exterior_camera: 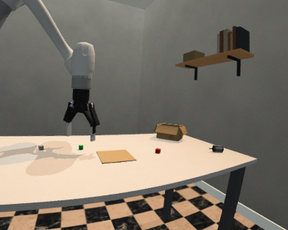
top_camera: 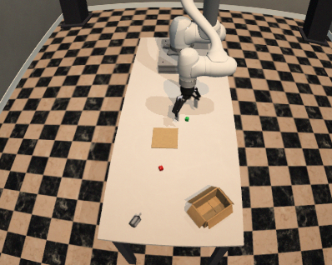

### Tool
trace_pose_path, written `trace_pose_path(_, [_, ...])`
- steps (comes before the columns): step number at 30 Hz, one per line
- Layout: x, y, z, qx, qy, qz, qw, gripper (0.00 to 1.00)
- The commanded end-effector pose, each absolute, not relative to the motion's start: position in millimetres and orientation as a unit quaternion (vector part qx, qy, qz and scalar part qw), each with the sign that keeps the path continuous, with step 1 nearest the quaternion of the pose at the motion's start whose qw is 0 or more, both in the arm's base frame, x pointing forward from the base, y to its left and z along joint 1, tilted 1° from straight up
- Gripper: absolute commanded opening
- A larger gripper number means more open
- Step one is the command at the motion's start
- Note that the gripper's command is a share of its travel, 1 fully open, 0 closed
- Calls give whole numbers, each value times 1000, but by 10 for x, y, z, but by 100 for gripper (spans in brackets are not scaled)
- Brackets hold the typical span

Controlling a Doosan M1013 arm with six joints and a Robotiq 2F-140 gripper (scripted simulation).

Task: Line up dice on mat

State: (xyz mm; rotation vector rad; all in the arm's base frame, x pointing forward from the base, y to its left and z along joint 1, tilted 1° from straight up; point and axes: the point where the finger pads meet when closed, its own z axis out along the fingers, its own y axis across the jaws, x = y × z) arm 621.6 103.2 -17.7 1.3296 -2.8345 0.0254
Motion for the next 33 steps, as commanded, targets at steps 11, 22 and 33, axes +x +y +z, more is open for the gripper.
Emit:
trace_pose_path(11, [6220,1034,-170,425,-905,8,5,100])
trace_pose_path(22, [6009,1029,-170,425,-905,8,5,100])
trace_pose_path(33, [5204,1009,-168,425,-905,8,5,100])
